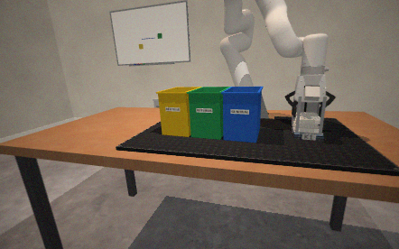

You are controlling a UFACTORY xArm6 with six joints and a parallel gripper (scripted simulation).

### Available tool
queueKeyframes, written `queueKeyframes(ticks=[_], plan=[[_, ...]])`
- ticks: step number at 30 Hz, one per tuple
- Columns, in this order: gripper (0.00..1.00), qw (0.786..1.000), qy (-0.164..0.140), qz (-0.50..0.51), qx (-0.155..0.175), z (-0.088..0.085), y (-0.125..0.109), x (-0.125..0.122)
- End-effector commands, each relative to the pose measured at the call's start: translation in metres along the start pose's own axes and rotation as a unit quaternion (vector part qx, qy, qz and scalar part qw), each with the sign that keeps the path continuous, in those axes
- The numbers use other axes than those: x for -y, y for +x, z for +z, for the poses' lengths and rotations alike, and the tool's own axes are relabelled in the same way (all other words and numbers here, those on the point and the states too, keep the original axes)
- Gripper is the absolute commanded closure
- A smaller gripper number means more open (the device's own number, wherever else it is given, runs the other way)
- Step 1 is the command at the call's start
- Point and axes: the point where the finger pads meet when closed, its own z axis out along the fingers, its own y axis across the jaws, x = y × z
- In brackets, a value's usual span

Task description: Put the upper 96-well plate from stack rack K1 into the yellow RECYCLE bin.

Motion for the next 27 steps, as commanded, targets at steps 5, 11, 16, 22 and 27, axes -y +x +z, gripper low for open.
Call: queueKeyframes(ticks=[5,11,16,22,27], plan=[[1.0,1.0,0.002,0.0,-0.001,-0.01,0.001,0.001],[1.0,1.0,0.002,0.0,-0.001,-0.02,0.001,0.001],[1.0,1.0,0.002,0.0,-0.001,-0.025,0.001,0.001],[1.0,1.0,0.002,0.0,-0.001,-0.035,0.001,0.001],[1.0,1.0,0.002,0.0,-0.001,-0.043,0.001,0.001]])
